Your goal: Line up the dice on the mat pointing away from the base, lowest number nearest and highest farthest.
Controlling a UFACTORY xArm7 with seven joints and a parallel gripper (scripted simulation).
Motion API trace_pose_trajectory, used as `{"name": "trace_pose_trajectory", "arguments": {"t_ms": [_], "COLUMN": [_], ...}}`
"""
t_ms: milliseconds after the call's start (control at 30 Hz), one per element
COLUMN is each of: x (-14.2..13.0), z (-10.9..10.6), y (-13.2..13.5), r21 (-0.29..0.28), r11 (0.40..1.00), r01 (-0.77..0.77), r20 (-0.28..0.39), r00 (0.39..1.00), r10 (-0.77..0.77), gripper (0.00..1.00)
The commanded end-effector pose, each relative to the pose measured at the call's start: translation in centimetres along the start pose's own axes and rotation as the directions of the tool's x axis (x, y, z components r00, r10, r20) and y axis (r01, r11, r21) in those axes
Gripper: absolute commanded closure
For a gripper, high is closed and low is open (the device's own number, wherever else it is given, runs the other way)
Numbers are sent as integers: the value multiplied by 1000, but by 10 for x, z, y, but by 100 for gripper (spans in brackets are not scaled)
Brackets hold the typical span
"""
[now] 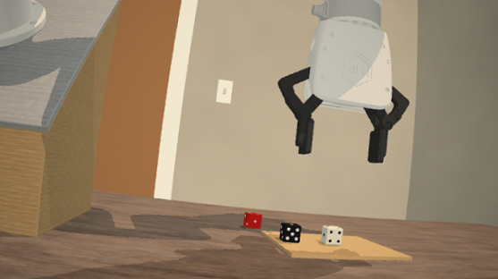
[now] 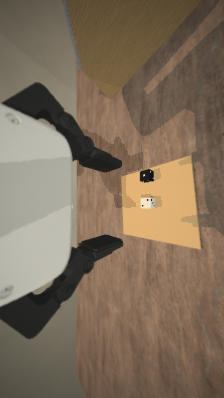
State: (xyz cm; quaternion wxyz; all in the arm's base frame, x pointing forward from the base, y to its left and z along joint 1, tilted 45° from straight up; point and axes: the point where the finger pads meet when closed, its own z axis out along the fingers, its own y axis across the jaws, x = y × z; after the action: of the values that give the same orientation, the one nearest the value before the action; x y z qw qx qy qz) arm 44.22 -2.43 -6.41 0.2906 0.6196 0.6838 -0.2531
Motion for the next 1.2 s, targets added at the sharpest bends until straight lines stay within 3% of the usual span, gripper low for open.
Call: {"name": "trace_pose_trajectory", "arguments": {"t_ms": [0,233,367,433,500,600,833,933,1000,1033,1067,1100,1167], "x": [1,3,15,15,25,31,50,61,61,65,71,71,77], "z": [-2,-2,1,1,3,4,7,9,9,10,11,11,12], "y": [1,0,-6,-6,-12,-15,-28,-35,-35,-37,-42,-42,-46], "r21": [-4,-4,-3,-3,-2,-2,1,1,1,2,2,2,2], "r11": [1000,999,980,980,941,909,749,633,633,593,510,505,434], "r01": [0,31,198,198,337,417,663,774,774,805,860,863,901], "r20": [-2,-2,1,1,3,3,5,5,5,5,5,5,4], "r00": [1000,1000,980,980,941,909,749,633,633,593,510,505,434], "r10": [0,-31,-198,-198,-337,-417,-663,-774,-774,-805,-860,-863,-901], "gripper": [0,0,0,0,0,0,0,0,0,0,0,0,0]}}
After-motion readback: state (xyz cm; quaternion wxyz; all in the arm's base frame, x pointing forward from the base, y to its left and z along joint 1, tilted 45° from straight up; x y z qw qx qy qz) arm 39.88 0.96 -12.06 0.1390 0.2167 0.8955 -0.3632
